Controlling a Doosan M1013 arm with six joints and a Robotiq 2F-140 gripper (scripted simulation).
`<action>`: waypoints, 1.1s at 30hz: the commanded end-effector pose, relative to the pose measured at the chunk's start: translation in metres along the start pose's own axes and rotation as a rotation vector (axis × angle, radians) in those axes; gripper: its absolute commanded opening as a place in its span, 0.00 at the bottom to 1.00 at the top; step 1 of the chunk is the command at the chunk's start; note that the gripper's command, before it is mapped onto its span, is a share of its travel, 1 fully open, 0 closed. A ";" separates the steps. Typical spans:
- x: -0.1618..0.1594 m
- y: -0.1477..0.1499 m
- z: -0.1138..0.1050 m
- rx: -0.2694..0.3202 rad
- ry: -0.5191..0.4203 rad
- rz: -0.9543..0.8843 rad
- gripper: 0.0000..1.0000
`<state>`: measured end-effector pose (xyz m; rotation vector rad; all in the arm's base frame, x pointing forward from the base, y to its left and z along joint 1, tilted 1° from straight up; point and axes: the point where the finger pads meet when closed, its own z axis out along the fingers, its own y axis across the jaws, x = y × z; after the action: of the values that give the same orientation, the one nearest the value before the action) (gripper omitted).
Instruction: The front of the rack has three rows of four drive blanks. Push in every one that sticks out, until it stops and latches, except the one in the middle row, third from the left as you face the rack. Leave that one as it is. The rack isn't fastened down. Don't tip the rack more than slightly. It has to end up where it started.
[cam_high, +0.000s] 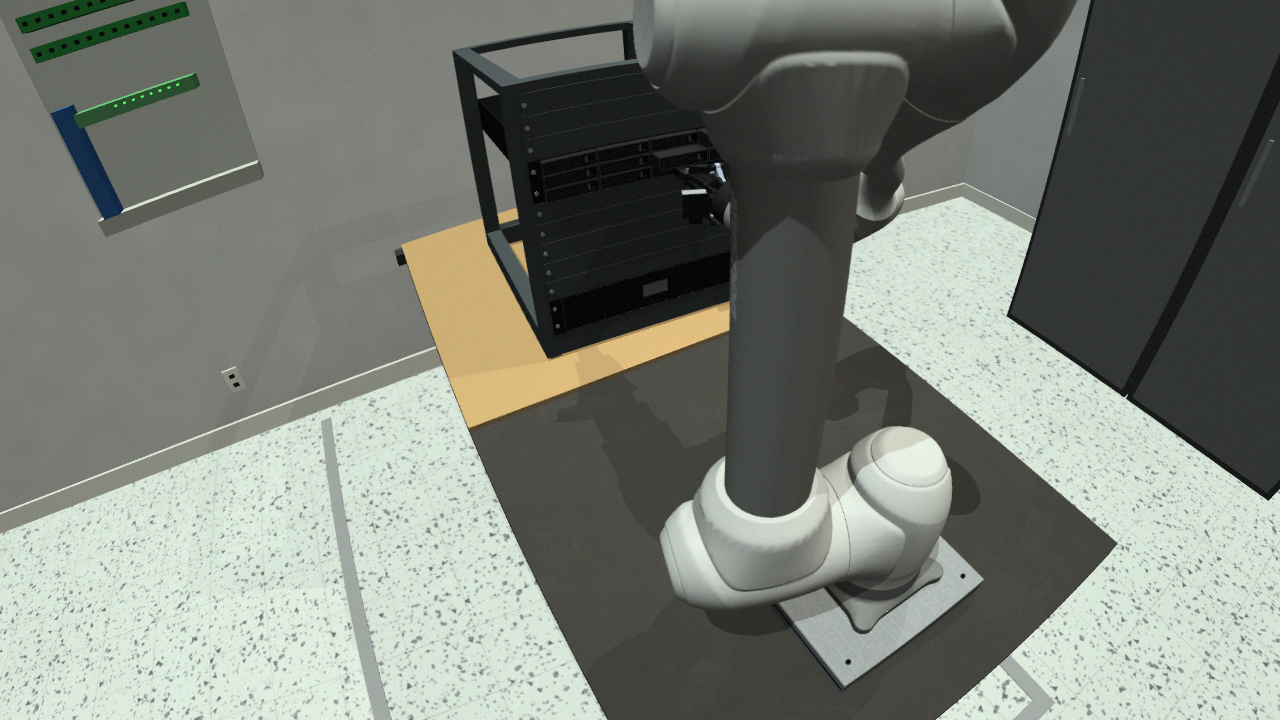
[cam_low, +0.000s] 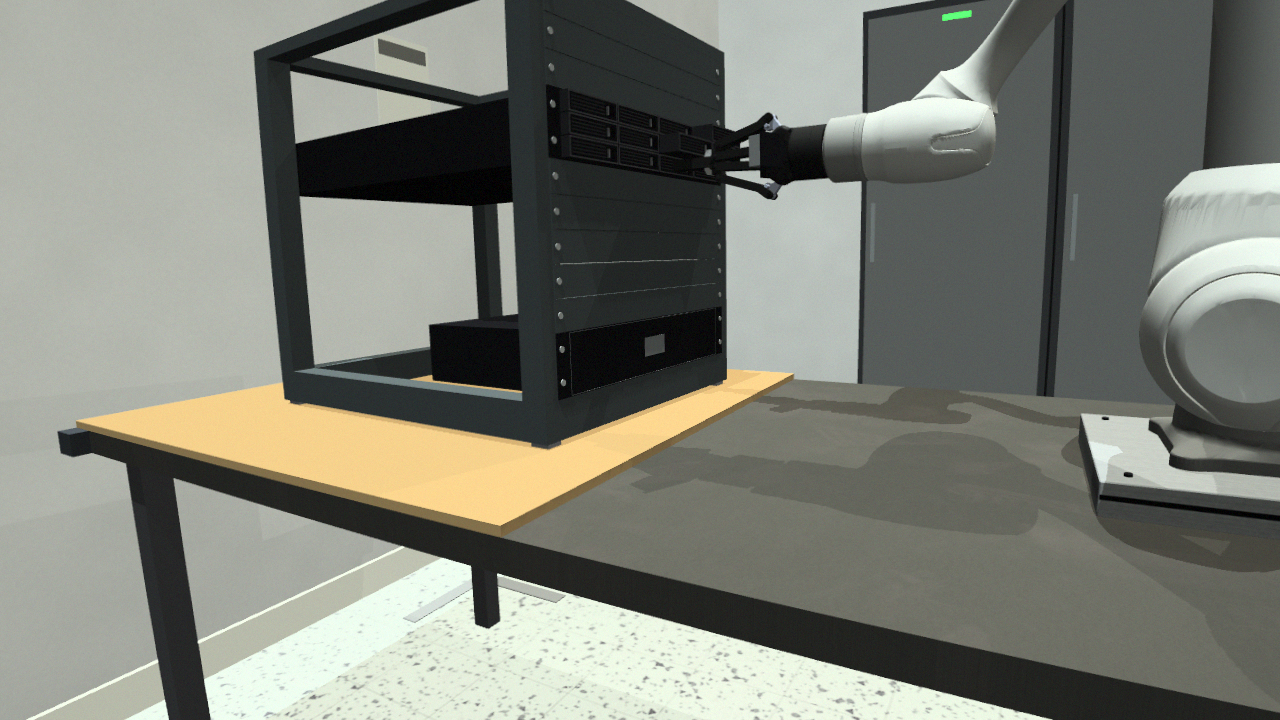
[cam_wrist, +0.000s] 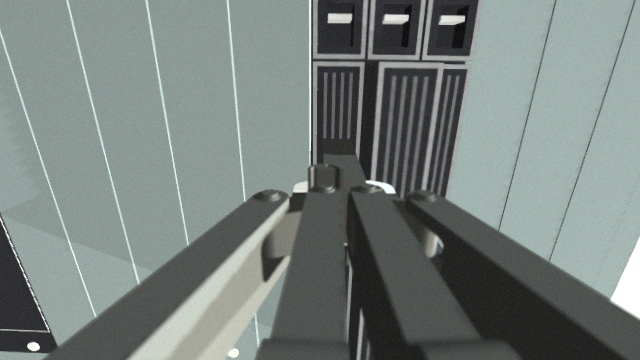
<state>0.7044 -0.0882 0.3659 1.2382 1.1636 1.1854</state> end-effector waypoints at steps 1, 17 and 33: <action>0.000 0.001 -0.001 -0.001 0.000 0.000 0.10; 0.000 0.001 -0.068 -0.001 0.000 0.000 0.10; -0.004 0.002 -0.082 -0.001 0.000 0.000 0.10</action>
<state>0.6220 -0.0856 0.3654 1.2389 1.1639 1.1851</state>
